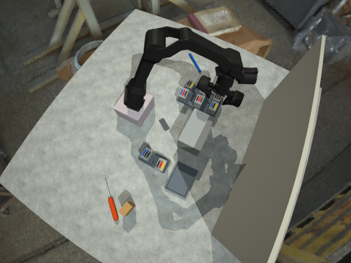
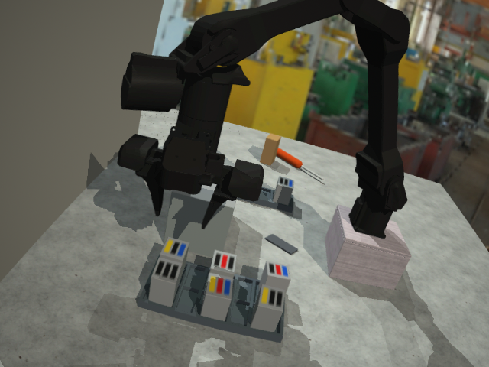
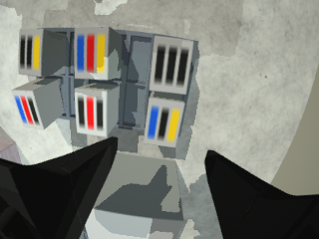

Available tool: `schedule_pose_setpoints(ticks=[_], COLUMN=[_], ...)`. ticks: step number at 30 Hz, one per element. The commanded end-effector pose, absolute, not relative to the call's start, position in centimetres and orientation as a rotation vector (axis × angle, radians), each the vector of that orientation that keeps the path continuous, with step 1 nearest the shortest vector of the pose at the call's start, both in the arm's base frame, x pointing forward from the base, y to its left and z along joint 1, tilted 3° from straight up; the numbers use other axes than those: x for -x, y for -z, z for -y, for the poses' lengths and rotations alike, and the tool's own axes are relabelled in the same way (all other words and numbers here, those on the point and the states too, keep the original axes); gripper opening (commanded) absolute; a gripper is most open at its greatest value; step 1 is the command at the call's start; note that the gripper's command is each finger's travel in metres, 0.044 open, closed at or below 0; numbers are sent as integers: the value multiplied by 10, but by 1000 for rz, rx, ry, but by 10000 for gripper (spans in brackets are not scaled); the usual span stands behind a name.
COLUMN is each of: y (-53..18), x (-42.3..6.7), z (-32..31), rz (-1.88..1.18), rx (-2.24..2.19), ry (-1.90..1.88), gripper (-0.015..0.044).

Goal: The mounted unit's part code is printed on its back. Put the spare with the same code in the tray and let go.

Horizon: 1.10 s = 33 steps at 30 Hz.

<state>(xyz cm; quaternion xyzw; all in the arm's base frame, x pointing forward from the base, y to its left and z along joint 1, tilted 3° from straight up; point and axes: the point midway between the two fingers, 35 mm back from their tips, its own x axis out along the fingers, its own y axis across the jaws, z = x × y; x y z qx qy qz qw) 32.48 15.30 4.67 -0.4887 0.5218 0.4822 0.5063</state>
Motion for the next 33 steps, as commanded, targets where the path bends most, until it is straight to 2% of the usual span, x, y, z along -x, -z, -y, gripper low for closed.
schedule_pose_setpoints(ticks=[1,33], y=[-44,3], x=[-324,-326], z=[-154,-154], rz=[-1256,-1256], rx=[1176,1176], ry=[-1166,-1166], gripper=[300,300])
